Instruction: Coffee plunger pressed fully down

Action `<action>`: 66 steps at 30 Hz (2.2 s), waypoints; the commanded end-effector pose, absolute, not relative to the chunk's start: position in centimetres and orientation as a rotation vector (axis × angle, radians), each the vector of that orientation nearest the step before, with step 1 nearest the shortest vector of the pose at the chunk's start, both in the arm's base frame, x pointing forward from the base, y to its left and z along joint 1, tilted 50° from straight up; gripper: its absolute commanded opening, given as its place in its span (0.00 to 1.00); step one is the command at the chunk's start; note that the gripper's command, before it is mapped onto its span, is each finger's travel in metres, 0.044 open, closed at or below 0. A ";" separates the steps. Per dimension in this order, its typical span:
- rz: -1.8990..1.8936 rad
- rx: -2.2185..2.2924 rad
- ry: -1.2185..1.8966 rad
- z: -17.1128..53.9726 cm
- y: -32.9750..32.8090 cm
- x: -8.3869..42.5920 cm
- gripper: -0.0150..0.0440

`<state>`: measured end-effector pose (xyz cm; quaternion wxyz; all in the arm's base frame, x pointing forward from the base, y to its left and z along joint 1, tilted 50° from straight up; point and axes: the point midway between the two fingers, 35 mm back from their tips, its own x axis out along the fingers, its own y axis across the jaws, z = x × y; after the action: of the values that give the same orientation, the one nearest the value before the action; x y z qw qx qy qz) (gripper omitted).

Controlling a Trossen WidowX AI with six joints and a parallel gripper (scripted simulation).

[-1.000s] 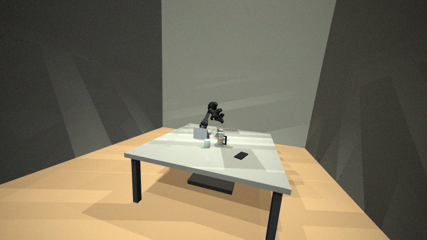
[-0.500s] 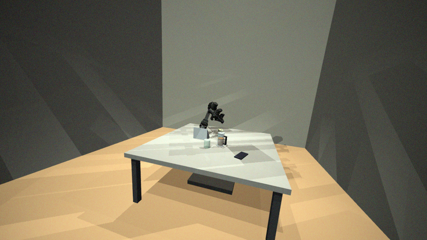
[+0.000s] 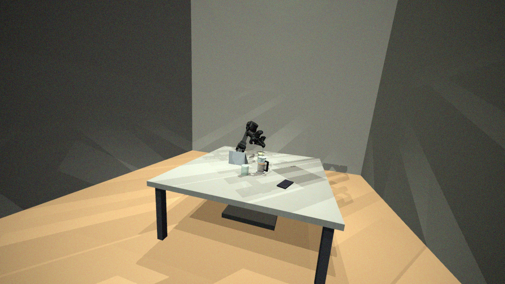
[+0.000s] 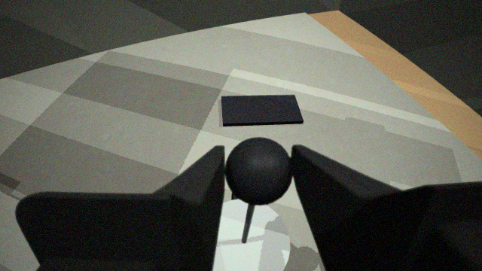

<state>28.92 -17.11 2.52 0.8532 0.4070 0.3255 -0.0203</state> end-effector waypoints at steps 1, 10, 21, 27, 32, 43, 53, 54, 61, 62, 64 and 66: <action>-0.038 0.877 0.726 0.8 -15.5 28.5 0.46; -0.038 0.877 0.726 -0.2 -14.4 28.5 0.46; -0.038 0.878 0.725 -1.5 -13.0 28.5 0.46; -0.038 0.879 0.723 -2.1 -12.3 28.6 0.46; -0.038 0.880 0.722 -2.6 -11.7 28.8 0.46; -0.036 0.880 0.720 -2.9 -11.8 29.5 0.46; -0.036 0.880 0.720 -3.0 -11.9 29.6 0.46; -0.036 0.880 0.720 -3.0 -11.9 29.6 0.46; -0.036 0.880 0.720 -3.0 -12.0 29.6 0.46; -0.036 0.880 0.720 -3.1 -12.0 29.6 0.46; -0.036 0.880 0.720 -3.1 -12.0 29.6 0.46; -0.036 0.880 0.720 -3.1 -12.0 29.6 0.46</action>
<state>29.66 -12.41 -2.76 0.8472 0.4126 0.3340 -0.0210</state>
